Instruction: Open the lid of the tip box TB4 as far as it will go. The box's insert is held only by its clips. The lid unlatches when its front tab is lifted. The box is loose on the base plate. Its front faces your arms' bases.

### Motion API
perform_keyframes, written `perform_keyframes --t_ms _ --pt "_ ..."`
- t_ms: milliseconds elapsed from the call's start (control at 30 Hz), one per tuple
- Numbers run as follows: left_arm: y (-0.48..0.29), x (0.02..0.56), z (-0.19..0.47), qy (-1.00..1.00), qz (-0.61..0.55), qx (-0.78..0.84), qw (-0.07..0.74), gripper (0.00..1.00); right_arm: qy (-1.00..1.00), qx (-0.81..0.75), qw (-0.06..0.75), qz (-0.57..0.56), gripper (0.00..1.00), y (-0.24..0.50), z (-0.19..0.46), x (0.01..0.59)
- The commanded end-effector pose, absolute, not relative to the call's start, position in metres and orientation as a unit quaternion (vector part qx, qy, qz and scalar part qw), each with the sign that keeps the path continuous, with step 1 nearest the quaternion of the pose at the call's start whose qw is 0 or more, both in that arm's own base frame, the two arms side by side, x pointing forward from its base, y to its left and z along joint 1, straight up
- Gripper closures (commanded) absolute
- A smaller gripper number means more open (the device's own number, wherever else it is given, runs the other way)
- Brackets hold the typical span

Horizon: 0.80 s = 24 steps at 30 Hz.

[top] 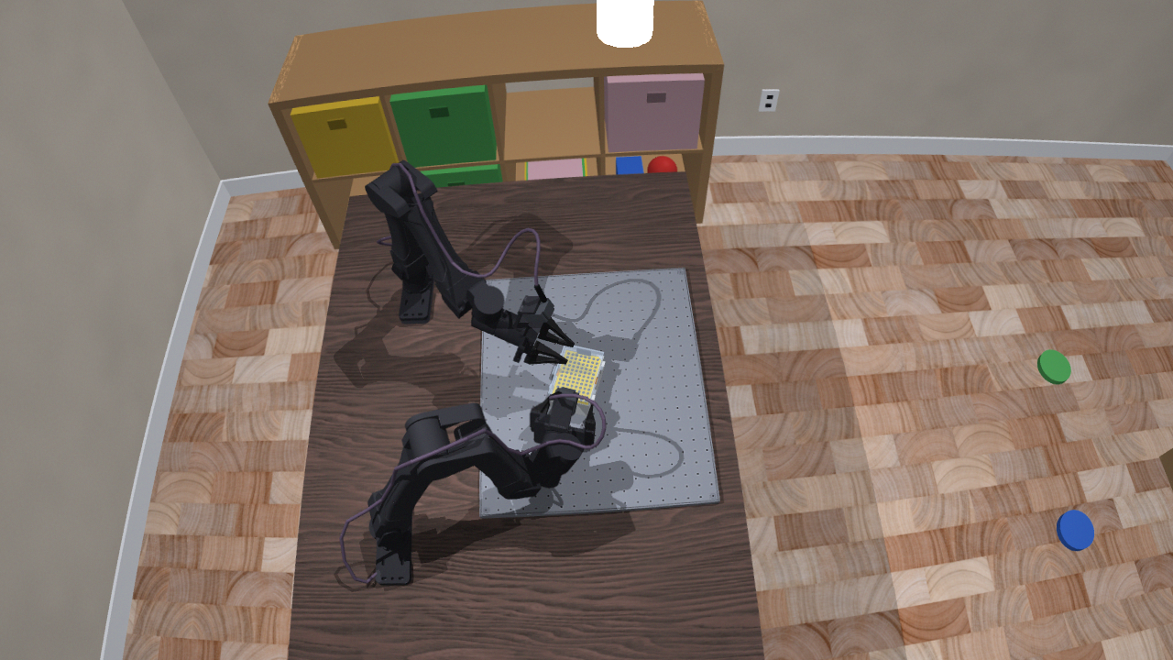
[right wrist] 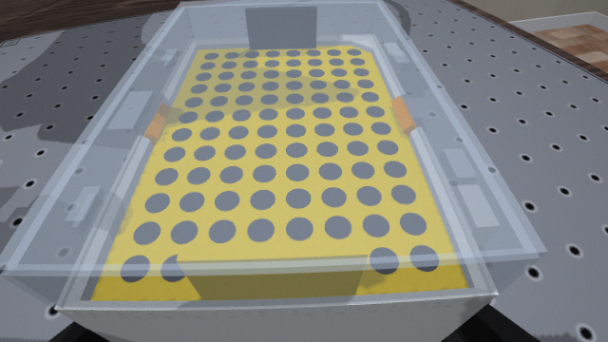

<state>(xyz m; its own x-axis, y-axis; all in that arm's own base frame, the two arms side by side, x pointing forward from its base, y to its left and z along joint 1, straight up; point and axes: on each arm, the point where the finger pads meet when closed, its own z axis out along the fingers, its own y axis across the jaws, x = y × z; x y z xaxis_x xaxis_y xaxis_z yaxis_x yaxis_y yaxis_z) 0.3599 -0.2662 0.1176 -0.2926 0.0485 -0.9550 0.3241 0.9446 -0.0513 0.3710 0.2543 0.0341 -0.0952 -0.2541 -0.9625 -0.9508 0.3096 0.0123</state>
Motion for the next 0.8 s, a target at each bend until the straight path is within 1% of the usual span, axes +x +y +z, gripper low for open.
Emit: perform_keyframes --t_ms 0,200,533,767 --pt "-0.262 0.355 0.128 0.752 -0.118 0.06 0.645 0.57 0.636 -0.47 0.496 0.358 0.17 0.257 0.044 0.374" --pt "-0.261 0.334 0.119 0.739 -0.119 0.046 0.661 0.57 0.636 -0.47 0.496 0.358 0.17 0.257 0.044 0.374" --pt "-0.264 0.31 0.07 0.762 -0.093 0.098 0.633 0.57 0.636 -0.47 0.496 0.358 0.17 0.257 0.044 0.374" --pt "-0.262 0.304 0.054 0.772 -0.082 0.115 0.62 0.57 0.636 -0.47 0.496 0.358 0.17 0.257 0.044 0.374"
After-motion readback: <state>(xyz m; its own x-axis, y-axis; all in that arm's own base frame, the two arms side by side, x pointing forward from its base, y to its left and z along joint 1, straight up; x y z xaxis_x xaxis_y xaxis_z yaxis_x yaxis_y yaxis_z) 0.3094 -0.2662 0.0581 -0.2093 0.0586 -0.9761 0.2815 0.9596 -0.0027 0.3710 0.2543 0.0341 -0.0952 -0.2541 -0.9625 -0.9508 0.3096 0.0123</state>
